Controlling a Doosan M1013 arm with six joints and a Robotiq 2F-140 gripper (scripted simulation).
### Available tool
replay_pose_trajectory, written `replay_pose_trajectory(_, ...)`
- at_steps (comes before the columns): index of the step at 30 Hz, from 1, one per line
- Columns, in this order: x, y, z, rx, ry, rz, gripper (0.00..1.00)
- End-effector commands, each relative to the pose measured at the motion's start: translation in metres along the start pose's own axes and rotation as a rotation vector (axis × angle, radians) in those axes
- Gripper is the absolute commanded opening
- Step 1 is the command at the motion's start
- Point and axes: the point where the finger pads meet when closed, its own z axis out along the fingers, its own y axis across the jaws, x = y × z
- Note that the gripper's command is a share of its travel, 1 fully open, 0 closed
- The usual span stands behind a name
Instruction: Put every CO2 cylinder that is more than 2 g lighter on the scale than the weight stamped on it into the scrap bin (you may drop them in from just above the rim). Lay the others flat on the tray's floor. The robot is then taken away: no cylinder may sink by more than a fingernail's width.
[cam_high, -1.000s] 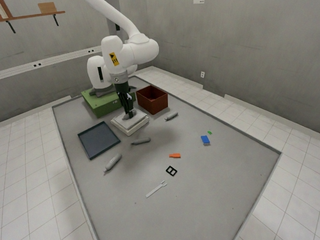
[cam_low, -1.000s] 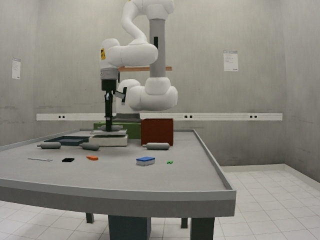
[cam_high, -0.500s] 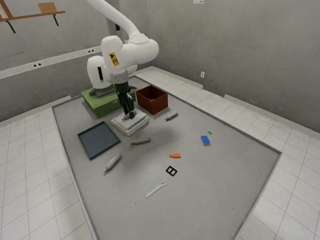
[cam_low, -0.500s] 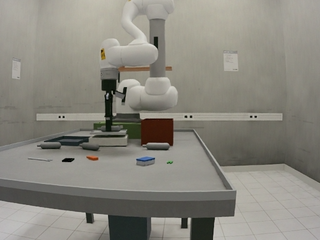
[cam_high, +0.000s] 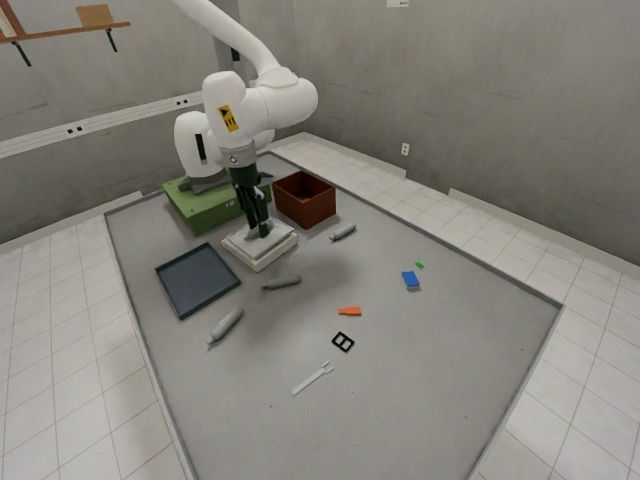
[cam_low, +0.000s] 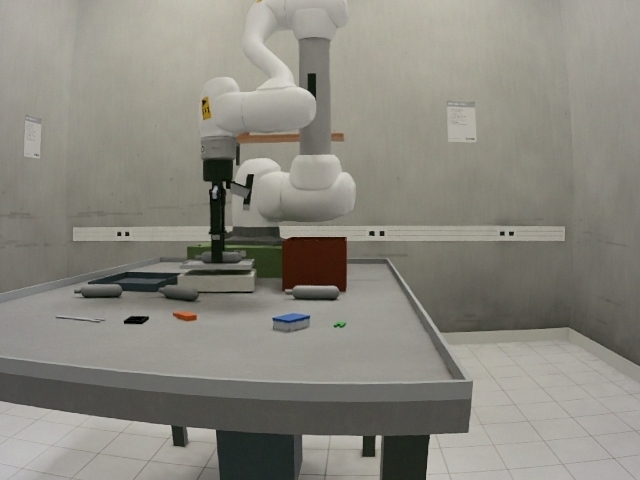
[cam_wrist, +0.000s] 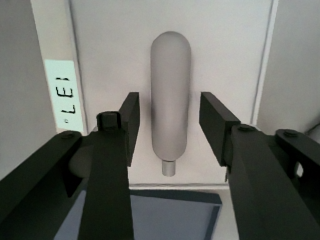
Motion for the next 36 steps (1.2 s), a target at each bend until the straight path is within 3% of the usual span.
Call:
replay_pose_trajectory(1, 0.0, 0.001, 0.0, -0.001, 0.0, 0.0, 0.39)
replay_pose_trajectory(20, 0.0, 0.001, -0.006, -0.001, 0.0, 0.0, 0.39)
replay_pose_trajectory(28, 0.0, 0.001, -0.042, -0.001, 0.0, 0.0, 0.39)
replay_pose_trajectory(30, 0.0, 0.001, -0.042, -0.001, 0.0, 0.0, 0.39)
replay_pose_trajectory(36, 0.0, 0.001, -0.081, -0.001, 0.0, 0.0, 0.39)
